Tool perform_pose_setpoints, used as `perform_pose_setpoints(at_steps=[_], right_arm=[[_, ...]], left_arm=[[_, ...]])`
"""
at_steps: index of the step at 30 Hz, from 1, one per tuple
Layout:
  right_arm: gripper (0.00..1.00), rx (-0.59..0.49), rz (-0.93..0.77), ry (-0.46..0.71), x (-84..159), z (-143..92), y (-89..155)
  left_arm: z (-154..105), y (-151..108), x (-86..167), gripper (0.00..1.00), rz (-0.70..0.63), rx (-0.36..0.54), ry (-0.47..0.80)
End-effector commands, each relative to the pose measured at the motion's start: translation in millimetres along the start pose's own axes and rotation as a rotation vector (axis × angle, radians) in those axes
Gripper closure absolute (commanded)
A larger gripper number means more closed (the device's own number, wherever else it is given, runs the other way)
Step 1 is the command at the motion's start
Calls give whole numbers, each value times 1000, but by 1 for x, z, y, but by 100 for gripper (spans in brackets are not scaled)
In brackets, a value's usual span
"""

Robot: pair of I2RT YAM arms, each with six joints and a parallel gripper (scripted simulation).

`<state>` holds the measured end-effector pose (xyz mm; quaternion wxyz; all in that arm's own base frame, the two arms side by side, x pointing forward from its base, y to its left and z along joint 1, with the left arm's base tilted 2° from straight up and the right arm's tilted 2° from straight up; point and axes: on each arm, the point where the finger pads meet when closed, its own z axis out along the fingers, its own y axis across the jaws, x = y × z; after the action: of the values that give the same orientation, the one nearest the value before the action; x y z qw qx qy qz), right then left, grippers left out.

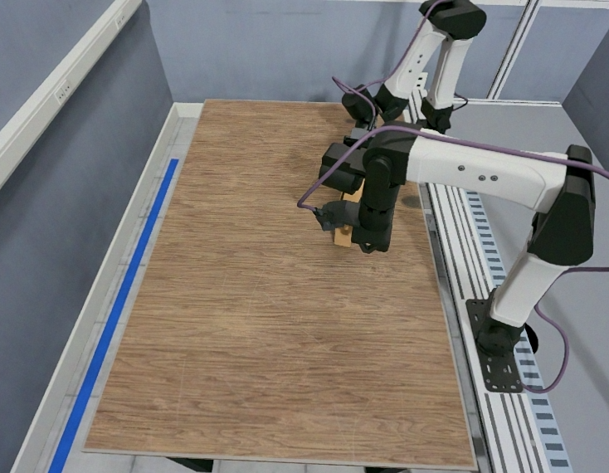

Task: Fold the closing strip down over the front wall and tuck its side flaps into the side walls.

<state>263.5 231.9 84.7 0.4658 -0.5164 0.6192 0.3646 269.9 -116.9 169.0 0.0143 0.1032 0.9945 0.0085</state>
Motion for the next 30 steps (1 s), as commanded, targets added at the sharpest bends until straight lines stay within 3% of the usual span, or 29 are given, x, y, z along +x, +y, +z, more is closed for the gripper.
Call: perform_pose_setpoints(at_steps=[1, 30], right_arm=[[20, -11, 4, 4, 2, -7, 6], [20, -7, -6, -2, -2, -33, 4]], left_arm=[[-5, -1, -2, 99, 12, 8, -24], [-5, -1, -2, 99, 12, 8, -24]])
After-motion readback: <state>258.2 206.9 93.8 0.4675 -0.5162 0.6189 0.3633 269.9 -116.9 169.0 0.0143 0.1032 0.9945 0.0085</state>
